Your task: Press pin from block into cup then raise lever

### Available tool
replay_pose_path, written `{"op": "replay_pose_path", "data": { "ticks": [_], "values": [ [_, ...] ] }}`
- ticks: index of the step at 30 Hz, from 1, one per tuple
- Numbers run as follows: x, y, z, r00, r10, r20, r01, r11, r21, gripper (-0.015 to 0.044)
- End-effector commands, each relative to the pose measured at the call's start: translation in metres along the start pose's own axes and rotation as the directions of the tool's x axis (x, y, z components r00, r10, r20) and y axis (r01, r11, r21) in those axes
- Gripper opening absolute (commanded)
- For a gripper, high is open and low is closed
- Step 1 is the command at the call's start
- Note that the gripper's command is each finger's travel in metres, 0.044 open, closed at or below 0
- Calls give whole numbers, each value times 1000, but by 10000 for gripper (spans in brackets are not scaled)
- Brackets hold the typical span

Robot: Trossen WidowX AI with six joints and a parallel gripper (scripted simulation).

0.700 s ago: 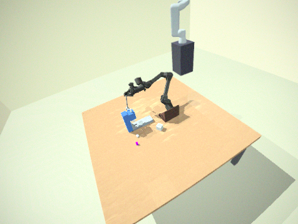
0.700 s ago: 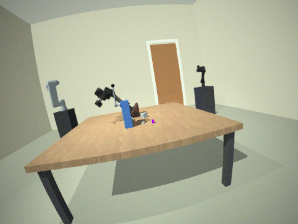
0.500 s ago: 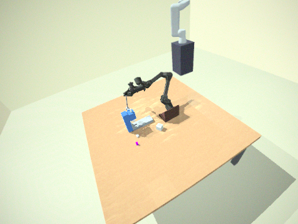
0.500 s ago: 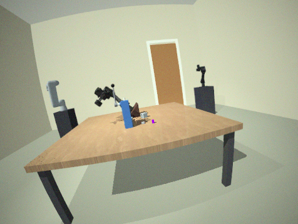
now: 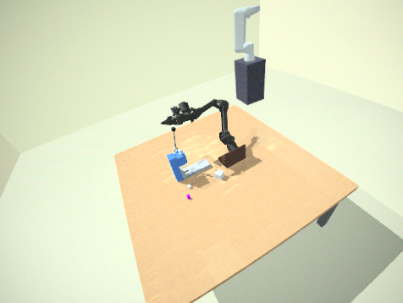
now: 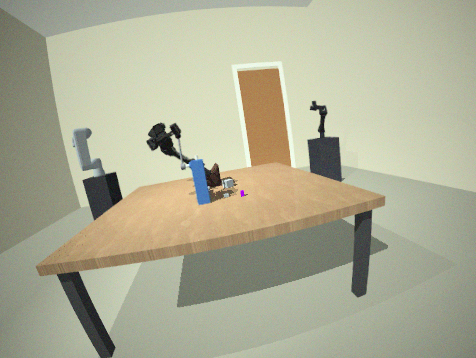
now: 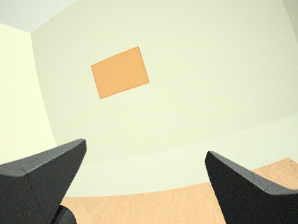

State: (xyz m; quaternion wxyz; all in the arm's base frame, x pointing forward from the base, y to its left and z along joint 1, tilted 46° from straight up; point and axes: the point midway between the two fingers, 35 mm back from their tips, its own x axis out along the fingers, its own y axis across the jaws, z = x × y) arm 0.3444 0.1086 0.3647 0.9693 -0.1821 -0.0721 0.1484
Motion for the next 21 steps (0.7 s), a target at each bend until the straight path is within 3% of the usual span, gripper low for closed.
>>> {"op": "replay_pose_path", "data": {
  "ticks": [1,12,16,21],
  "values": [
    [16,43,6,993,118,-12,-118,993,-13,440],
    [27,203,-2,875,458,-154,-444,888,119,440],
    [21,230,-60,793,484,-370,-362,863,354,440],
    [-1,256,-135,626,454,-634,-79,846,528,440]
  ]
}}
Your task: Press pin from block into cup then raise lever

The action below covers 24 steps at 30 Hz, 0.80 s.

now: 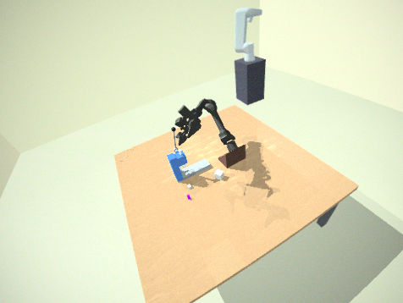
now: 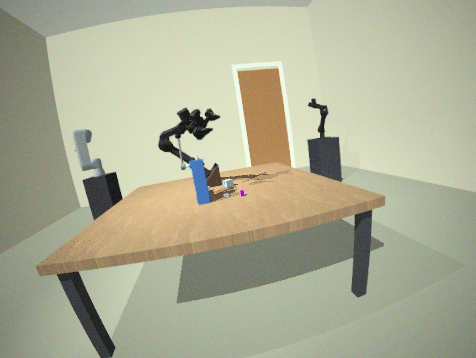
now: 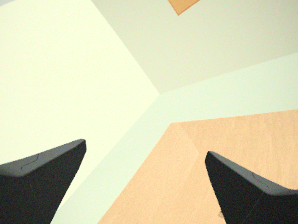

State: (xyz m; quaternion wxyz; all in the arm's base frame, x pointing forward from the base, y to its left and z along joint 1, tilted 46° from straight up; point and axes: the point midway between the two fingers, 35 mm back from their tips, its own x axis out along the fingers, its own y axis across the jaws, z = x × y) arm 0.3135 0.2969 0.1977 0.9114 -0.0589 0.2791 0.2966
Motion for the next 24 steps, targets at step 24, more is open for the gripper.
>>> {"op": "replay_pose_path", "data": {
  "ticks": [24],
  "values": [
    [-52,-64,-280,96,-658,-747,957,-146,251,440]
  ]
}}
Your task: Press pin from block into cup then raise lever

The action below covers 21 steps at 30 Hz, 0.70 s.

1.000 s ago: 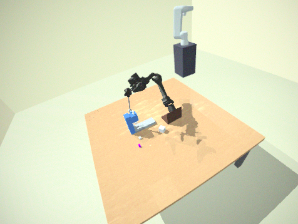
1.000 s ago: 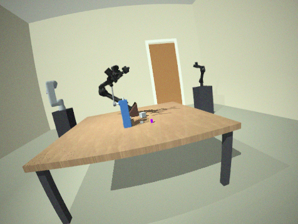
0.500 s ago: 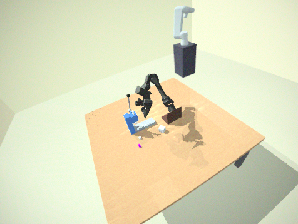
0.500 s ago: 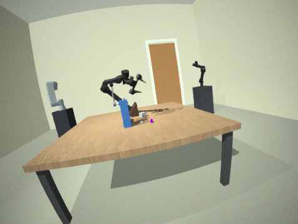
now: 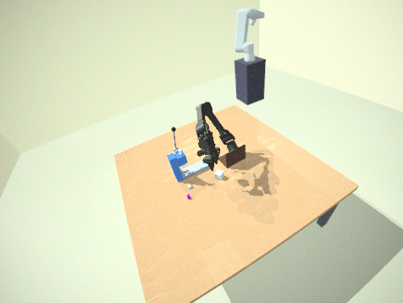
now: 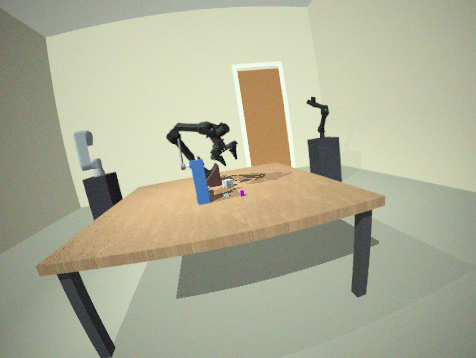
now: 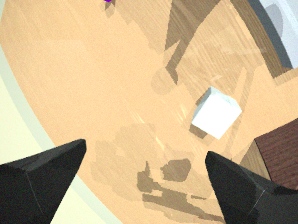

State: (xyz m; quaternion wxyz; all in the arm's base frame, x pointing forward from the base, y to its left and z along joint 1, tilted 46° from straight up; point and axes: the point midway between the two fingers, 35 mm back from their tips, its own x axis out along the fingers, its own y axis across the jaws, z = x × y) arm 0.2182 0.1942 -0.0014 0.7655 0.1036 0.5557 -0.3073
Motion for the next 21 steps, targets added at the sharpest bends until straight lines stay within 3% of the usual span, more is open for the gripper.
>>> {"op": "replay_pose_path", "data": {
  "ticks": [1,21],
  "values": [
    [21,-61,-5,916,-369,159,302,893,335,440],
    [21,-60,-6,918,-365,154,301,895,329,440]
  ]
}}
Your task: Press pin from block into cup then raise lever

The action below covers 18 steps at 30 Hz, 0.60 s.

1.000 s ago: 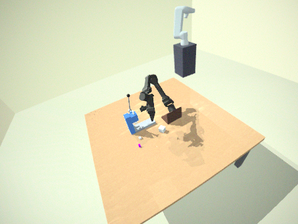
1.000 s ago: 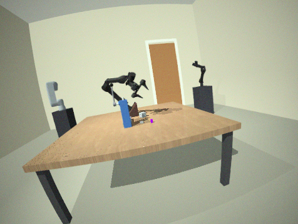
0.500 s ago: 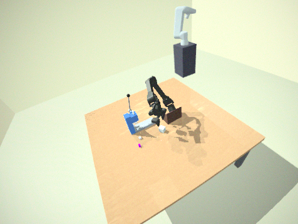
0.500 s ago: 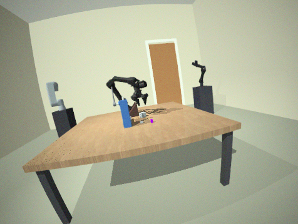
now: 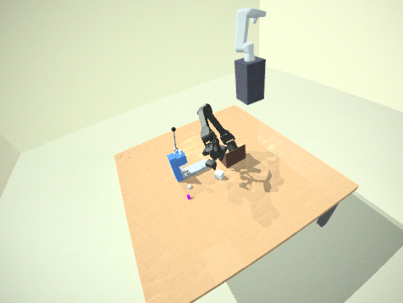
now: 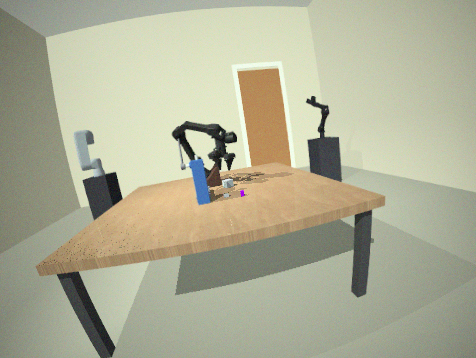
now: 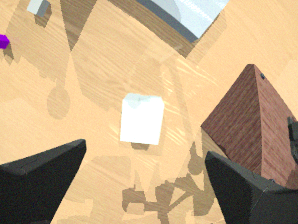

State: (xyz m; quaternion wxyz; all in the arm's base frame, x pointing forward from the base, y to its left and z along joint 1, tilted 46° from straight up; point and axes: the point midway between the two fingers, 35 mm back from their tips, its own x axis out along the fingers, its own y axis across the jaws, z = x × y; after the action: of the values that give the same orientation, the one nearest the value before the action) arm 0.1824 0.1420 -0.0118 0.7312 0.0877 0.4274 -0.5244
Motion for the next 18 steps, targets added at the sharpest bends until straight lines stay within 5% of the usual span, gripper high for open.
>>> {"op": "replay_pose_path", "data": {
  "ticks": [1,4,9,18],
  "values": [
    [0,0,0,1000,0,0,0,1000,-1,440],
    [1,0,0,1000,0,0,0,998,-65,440],
    [9,3,-1,1000,0,2,2,859,-512,440],
    [22,6,-2,1000,-1,6,6,218,-976,440]
  ]
}}
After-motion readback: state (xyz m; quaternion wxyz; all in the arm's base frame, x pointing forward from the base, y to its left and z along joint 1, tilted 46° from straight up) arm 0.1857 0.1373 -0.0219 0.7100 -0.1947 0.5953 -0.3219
